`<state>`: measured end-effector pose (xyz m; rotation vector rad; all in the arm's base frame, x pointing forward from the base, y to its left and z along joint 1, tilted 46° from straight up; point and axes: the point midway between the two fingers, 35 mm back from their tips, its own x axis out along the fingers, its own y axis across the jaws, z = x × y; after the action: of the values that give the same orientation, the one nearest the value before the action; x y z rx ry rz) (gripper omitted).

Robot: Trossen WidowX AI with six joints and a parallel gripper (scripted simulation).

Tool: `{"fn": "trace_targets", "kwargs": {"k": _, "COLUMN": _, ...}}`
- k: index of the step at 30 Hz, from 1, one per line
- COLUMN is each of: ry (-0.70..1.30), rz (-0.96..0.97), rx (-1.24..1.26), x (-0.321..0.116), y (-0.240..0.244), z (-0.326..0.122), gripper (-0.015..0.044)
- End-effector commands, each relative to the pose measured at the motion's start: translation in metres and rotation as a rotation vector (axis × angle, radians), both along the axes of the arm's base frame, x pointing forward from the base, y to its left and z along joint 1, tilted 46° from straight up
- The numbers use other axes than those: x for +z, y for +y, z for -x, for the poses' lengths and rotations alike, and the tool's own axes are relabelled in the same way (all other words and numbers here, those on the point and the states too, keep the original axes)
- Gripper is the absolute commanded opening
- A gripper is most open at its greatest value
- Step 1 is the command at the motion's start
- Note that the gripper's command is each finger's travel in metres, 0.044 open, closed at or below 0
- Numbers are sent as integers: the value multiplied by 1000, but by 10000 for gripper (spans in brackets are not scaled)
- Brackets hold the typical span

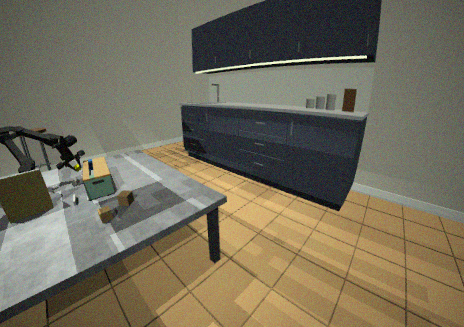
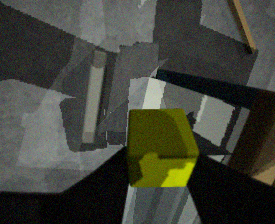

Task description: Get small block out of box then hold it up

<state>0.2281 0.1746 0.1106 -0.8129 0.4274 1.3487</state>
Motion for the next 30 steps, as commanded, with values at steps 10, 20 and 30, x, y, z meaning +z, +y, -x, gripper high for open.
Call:
{"fn": "trace_targets", "kwargs": {"k": 10, "ry": 391, "rz": -121, "rx": -363, "x": -2, "y": -15, "z": 0, "gripper": 0}}
{"fn": "trace_targets", "kwargs": {"k": 20, "ry": 695, "rz": -212, "rx": -643, "x": -3, "y": -25, "z": 1, "gripper": 0}}
{"fn": "trace_targets", "kwargs": {"k": 30, "ry": 1002, "rz": -301, "rx": -919, "x": -2, "y": -35, "z": 1, "gripper": 0}}
